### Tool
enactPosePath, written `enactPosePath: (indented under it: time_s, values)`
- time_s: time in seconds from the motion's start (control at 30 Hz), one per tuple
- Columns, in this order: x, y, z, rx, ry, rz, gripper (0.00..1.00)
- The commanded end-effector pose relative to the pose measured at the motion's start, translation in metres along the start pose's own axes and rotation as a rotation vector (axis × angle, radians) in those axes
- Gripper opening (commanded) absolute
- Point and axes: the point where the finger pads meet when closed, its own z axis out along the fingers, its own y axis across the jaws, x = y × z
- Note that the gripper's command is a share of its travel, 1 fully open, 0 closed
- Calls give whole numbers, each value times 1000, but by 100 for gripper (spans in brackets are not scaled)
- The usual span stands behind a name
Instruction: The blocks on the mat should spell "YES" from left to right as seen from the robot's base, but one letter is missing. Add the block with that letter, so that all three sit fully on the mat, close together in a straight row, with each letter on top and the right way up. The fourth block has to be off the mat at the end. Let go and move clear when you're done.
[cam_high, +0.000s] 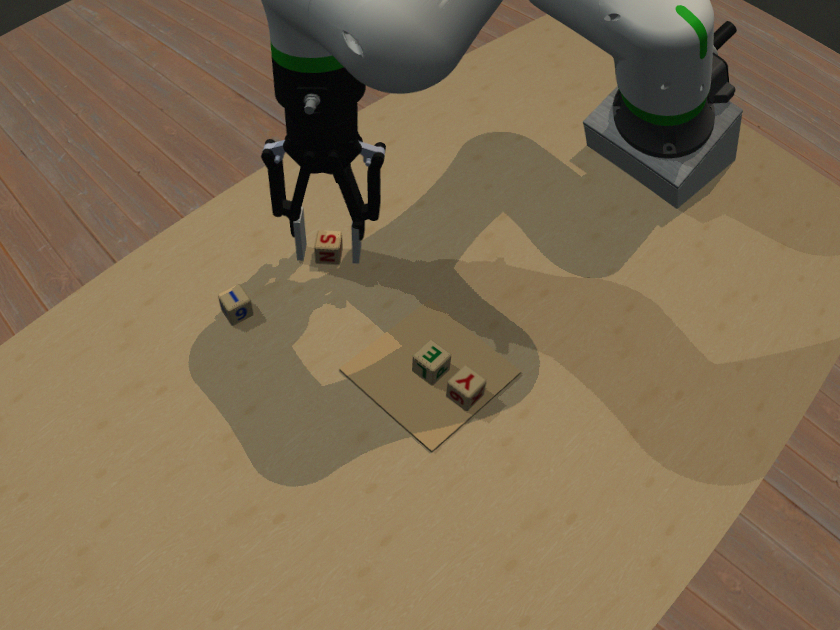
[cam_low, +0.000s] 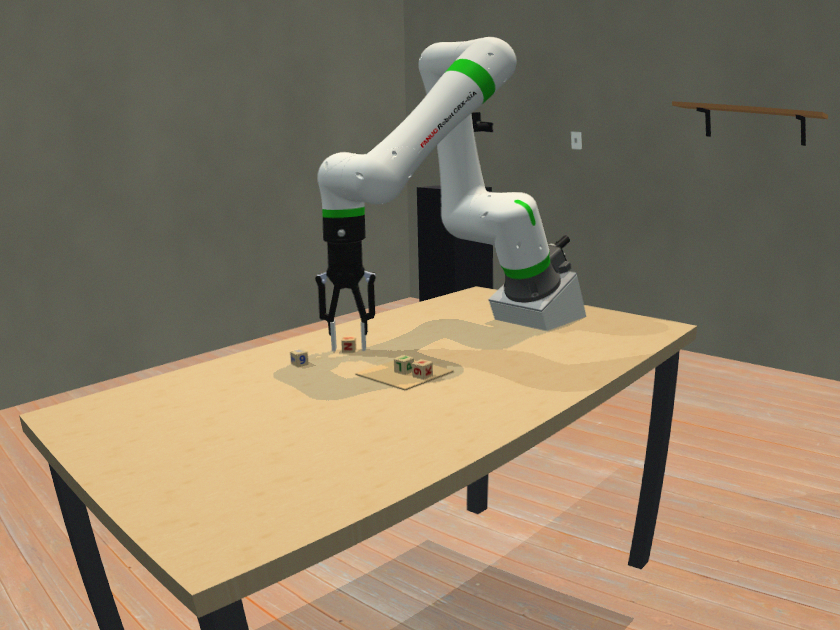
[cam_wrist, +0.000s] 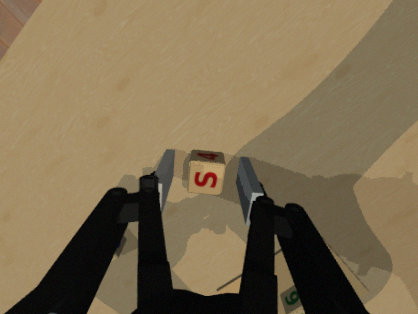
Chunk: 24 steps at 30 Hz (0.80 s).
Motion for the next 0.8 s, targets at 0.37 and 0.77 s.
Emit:
enactPosePath:
  time_s: [0.37,0.77]
  values:
    - [0,0,0,0,0,0,28]
    - [0,0,0,0,0,0,28]
